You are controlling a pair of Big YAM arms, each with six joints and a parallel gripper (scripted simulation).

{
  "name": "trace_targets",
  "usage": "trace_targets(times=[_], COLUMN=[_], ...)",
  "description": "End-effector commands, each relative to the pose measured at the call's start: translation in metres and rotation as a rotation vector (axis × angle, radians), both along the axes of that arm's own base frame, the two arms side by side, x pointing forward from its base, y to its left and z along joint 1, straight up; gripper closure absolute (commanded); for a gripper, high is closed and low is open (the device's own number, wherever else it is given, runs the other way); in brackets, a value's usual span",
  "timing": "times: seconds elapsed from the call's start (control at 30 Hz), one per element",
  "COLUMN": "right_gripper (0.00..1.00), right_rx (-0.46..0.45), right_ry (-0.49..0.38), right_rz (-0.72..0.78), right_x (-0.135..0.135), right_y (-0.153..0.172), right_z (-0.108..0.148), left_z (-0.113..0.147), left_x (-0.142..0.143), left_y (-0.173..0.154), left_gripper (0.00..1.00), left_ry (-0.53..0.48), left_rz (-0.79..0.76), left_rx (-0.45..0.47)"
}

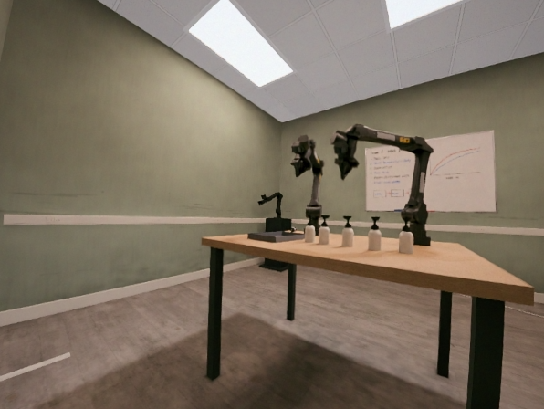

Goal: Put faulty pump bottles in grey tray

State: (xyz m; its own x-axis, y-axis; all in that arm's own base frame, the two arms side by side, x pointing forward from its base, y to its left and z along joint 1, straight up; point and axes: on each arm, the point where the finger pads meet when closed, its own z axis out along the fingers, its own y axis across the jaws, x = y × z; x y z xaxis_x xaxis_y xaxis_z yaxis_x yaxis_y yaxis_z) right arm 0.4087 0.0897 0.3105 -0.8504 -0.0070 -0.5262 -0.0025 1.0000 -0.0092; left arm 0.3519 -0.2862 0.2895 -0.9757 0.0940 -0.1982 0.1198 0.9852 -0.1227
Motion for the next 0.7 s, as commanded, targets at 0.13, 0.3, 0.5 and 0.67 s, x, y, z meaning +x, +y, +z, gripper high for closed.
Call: trace_targets(times=[0.13, 0.3, 0.5, 0.67], right_gripper=[1.00, 1.00, 1.00, 1.00], right_rx=[0.020, 0.012, 0.024, 0.022], right_ry=[0.318, 0.503, 0.521, 0.520], right_rz=[-0.036, -0.016, 0.000, -0.001], right_x=[-0.029, -0.048, -0.049, -0.049], right_y=[0.036, 0.054, 0.056, 0.056], right_z=[-0.031, -0.063, -0.066, -0.066], left_z=[-0.051, -0.050, -0.045, -0.045], left_x=[-0.033, -0.035, -0.035, -0.035], left_y=[0.026, 0.029, 0.028, 0.028], left_gripper=[1.00, 1.00, 1.00, 1.00], left_ry=[0.195, 0.203, 0.188, 0.188], left_rz=[0.168, 0.154, 0.152, 0.152], left_rx=[0.126, 0.137, 0.123, 0.123])
